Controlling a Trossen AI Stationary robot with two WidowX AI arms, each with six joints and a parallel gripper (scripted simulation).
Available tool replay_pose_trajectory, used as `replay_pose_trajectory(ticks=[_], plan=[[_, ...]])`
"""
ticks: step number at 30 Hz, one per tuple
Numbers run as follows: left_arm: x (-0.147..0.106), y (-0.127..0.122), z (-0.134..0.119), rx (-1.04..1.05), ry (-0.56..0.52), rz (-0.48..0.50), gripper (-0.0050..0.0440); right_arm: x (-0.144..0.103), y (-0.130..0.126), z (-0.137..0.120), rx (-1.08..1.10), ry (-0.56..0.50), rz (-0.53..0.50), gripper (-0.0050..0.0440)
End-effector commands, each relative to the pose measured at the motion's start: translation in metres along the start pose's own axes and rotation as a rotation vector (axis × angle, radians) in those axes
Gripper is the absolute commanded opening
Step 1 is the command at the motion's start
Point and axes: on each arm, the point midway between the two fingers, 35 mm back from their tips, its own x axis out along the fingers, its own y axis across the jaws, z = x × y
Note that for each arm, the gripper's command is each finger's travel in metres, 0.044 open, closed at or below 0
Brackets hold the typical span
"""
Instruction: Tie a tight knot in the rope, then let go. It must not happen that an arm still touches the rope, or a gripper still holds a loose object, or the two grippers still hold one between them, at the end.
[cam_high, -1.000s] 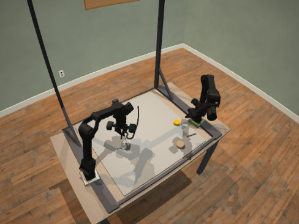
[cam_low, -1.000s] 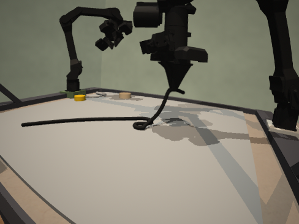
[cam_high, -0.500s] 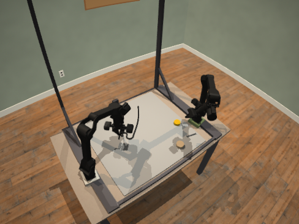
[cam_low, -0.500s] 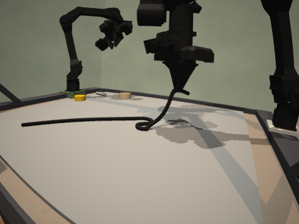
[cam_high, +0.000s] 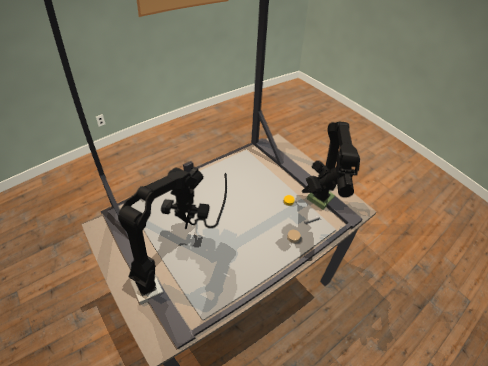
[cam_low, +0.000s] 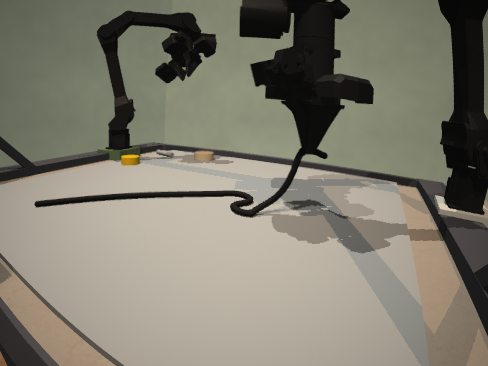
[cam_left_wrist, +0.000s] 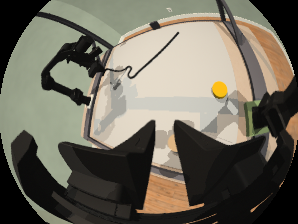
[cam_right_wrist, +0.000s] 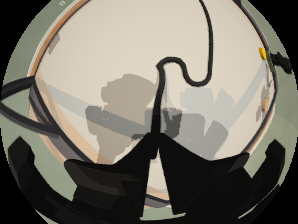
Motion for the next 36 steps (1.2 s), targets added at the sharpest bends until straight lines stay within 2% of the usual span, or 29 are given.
replay_pose_trajectory(ticks=[1,9,36], plan=[[-0.002,0.001,0.002,0.005,0.004,0.008,0.0085,-0.007,0.013,-0.004,-0.001,-0.026,-0.006,0.003],[-0.002,0.001,0.002,0.005,0.004,0.008,0.0085,-0.007,0.014,-0.003,-0.001,-0.026,-0.006,0.003],[-0.002,0.001,0.002,0.005,0.004,0.008,0.0085,-0.009,0.021,0.049,-0.001,-0.029,-0.005,0.003]])
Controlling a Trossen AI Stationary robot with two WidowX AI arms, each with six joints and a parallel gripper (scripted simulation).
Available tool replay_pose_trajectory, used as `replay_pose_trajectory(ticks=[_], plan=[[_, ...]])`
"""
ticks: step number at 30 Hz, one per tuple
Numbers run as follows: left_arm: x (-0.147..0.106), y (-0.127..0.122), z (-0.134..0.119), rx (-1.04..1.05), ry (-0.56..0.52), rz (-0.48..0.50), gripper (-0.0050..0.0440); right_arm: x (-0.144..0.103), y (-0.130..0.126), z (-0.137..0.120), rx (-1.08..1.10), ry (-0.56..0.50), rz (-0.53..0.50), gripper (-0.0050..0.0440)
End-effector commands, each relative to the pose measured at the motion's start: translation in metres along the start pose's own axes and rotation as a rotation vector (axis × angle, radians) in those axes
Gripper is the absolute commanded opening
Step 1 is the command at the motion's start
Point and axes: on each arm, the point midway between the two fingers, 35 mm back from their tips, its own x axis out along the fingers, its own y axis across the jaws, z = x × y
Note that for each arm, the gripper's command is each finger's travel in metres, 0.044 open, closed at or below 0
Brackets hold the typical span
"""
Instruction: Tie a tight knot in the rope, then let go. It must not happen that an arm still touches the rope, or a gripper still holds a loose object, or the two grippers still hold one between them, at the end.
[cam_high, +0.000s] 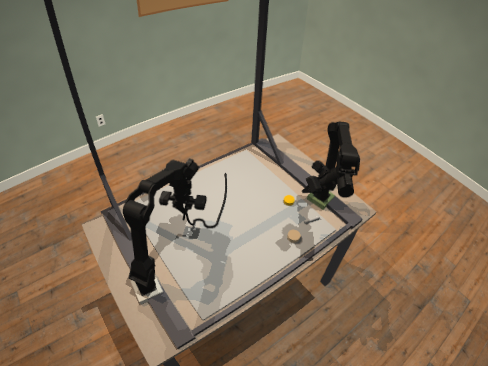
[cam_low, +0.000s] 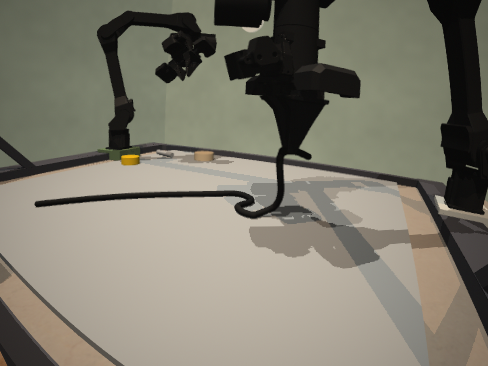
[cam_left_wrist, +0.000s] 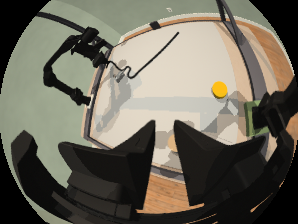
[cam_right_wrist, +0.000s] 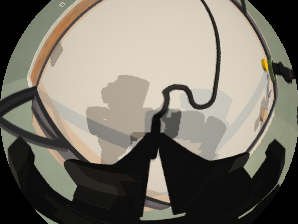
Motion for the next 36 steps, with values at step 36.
replay_pose_trajectory(ticks=[36], plan=[[-0.002,0.001,0.002,0.005,0.004,0.008,0.0085,-0.009,0.009,0.071,0.001,-0.025,-0.002,0.003]])
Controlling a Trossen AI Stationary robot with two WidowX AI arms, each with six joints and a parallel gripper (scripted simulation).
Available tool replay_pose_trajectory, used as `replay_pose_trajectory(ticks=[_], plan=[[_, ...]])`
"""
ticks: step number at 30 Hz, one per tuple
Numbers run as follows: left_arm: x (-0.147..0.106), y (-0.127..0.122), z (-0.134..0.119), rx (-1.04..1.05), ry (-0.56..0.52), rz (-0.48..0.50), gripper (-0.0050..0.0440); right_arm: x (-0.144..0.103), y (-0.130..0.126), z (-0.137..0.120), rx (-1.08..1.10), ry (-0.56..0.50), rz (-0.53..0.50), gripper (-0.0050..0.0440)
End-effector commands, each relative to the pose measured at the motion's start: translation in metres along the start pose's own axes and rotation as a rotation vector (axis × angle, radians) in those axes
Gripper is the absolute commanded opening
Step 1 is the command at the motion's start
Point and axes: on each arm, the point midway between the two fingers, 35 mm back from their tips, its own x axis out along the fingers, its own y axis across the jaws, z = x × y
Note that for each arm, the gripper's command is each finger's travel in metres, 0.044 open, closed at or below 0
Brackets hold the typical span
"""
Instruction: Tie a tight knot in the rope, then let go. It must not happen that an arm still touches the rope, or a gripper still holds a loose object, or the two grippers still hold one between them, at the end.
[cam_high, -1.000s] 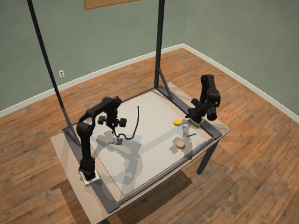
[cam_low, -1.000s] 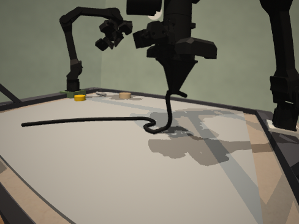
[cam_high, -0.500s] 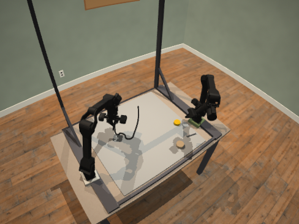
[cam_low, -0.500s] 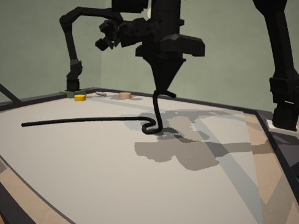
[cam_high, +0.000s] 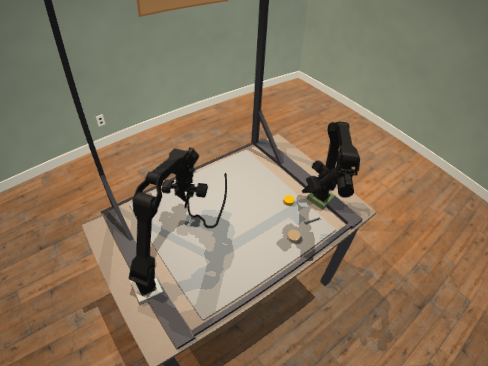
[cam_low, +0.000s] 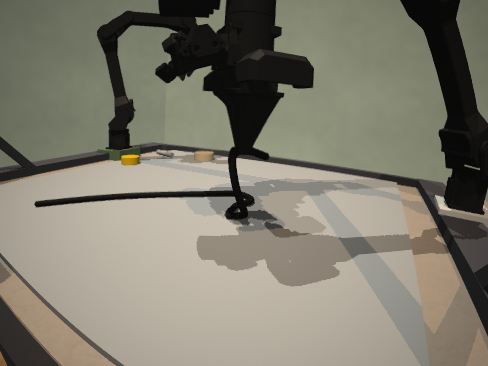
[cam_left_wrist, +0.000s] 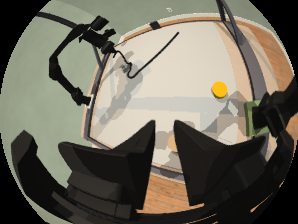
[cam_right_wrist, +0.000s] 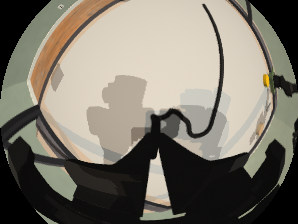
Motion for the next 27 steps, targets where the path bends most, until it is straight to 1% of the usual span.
replay_pose_trajectory(ticks=[1,11,18,27], plan=[[-0.002,0.001,0.002,0.005,0.004,0.008,0.0085,-0.008,0.001,0.006,0.001,-0.024,-0.002,0.003],[-0.002,0.001,0.002,0.005,0.004,0.008,0.0085,-0.008,0.004,0.027,0.001,-0.026,-0.002,0.003],[-0.002,0.001,0.002,0.005,0.004,0.008,0.0085,-0.009,0.004,0.033,0.001,-0.026,-0.002,0.003],[-0.002,0.001,0.002,0.005,0.004,0.008,0.0085,-0.009,0.006,0.048,0.001,-0.027,-0.002,0.003]])
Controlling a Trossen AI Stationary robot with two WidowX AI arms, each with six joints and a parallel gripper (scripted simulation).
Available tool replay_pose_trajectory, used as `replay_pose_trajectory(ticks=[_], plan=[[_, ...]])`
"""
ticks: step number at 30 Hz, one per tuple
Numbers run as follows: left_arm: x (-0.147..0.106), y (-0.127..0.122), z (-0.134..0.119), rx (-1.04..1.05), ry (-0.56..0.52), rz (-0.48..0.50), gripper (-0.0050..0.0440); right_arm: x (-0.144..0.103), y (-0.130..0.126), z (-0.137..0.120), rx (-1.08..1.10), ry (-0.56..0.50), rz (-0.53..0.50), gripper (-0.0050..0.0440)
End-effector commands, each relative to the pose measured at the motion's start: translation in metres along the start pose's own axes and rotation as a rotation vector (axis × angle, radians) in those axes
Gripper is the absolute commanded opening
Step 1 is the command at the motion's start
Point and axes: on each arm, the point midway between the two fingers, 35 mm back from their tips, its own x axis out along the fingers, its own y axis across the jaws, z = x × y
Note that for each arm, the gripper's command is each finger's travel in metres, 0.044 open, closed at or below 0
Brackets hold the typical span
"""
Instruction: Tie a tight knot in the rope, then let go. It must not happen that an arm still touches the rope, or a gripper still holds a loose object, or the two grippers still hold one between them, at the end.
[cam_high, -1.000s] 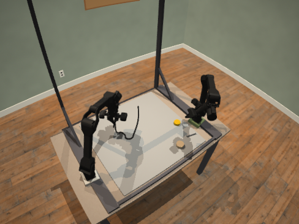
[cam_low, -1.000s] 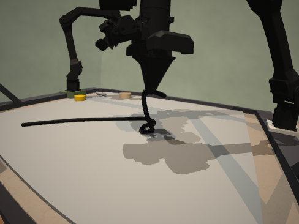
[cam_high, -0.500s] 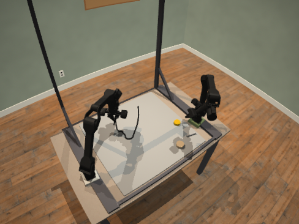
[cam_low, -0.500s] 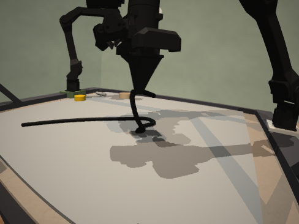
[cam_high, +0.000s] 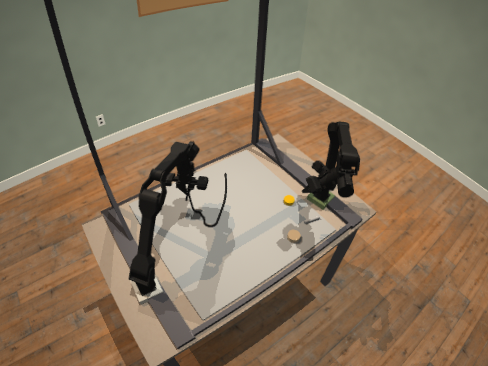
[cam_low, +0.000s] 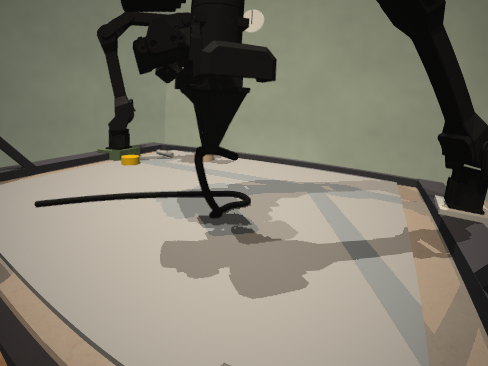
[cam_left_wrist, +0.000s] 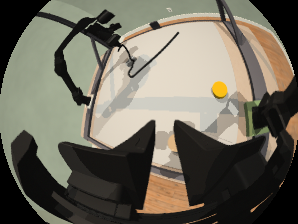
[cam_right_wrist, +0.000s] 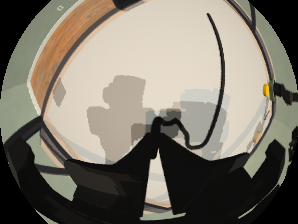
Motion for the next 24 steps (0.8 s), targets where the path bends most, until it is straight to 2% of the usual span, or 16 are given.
replay_pose_trajectory(ticks=[1,18,24], plan=[[-0.002,0.001,0.002,0.005,0.004,0.008,0.0085,-0.008,0.002,0.011,0.002,-0.027,-0.002,0.003],[-0.002,0.001,0.002,0.005,0.004,0.008,0.0085,-0.009,0.004,0.027,0.002,-0.028,-0.002,0.003],[-0.002,0.001,0.002,0.005,0.004,0.008,0.0085,-0.002,-0.009,0.028,0.002,-0.028,-0.003,0.003]])
